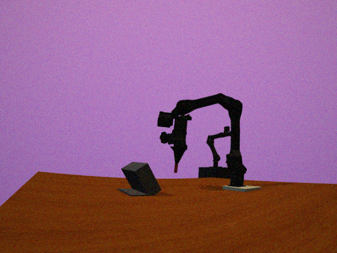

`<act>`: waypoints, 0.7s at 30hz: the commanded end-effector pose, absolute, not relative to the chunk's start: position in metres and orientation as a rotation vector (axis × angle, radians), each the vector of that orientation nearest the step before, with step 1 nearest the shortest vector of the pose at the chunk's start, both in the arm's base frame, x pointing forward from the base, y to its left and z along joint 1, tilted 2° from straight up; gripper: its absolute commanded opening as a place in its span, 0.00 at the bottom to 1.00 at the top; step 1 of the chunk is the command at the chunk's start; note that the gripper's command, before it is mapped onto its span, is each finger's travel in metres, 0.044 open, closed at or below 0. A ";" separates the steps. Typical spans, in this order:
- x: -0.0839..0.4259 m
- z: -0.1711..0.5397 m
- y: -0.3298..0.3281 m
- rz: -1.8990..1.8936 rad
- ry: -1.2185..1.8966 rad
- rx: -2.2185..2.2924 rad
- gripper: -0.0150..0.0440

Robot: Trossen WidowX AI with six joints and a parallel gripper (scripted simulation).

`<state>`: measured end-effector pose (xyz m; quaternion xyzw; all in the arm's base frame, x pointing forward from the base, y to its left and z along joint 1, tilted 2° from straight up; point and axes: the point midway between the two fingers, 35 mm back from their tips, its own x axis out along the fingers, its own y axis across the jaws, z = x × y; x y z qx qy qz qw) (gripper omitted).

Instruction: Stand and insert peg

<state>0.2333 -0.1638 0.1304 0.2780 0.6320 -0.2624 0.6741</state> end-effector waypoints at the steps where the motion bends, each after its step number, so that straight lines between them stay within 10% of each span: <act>1: 0.236 0.131 -0.163 -0.592 1.388 0.643 0.25; 21: 0.245 0.126 -0.158 -0.592 1.250 0.711 0.25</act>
